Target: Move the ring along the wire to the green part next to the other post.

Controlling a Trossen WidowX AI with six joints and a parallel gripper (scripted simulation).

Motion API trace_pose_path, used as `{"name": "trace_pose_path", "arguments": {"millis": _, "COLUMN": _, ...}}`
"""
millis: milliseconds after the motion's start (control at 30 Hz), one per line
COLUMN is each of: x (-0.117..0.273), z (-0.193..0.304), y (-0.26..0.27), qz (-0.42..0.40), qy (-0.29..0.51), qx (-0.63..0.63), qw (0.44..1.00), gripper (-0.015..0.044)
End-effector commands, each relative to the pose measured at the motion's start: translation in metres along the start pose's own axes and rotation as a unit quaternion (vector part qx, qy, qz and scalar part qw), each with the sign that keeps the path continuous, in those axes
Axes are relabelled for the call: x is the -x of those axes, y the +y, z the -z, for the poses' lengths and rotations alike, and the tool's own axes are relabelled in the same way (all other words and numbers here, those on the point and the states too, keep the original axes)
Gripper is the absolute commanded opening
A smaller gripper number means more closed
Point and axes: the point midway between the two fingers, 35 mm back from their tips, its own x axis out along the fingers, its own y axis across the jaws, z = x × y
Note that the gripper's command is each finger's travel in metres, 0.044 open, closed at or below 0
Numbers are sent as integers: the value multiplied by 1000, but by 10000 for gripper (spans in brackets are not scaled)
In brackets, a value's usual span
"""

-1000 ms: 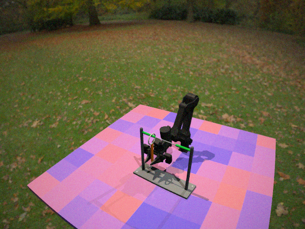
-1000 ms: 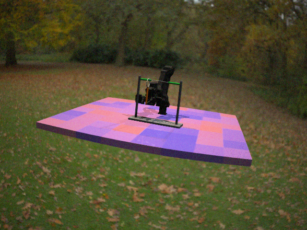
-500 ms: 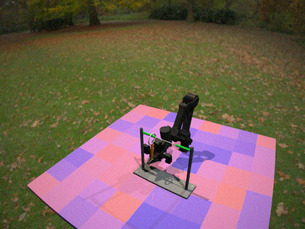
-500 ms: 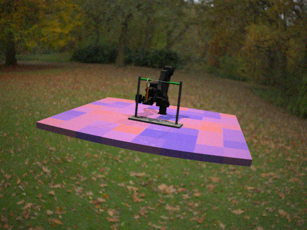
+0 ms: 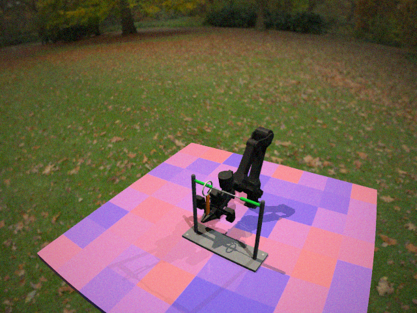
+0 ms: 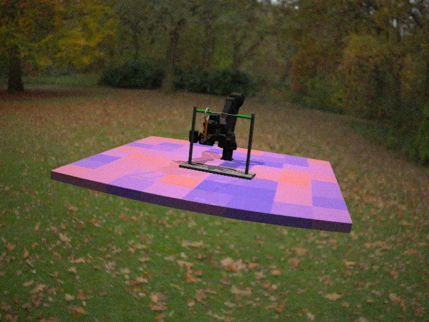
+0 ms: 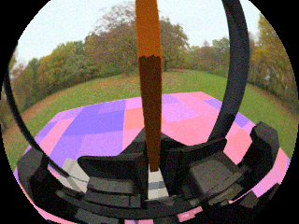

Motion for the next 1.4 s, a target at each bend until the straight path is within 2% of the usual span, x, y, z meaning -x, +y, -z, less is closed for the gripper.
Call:
{"name": "trace_pose_path", "arguments": {"millis": 0, "x": 1, "z": -11, "y": -1, "qz": -1, "qy": -4, "qx": 0, "qw": 1000, "gripper": -150}}
{"name": "trace_pose_path", "arguments": {"millis": 1367, "x": 2, "z": -12, "y": 17, "qz": -3, "qy": -3, "qx": -1, "qw": 1000, "gripper": -150}}
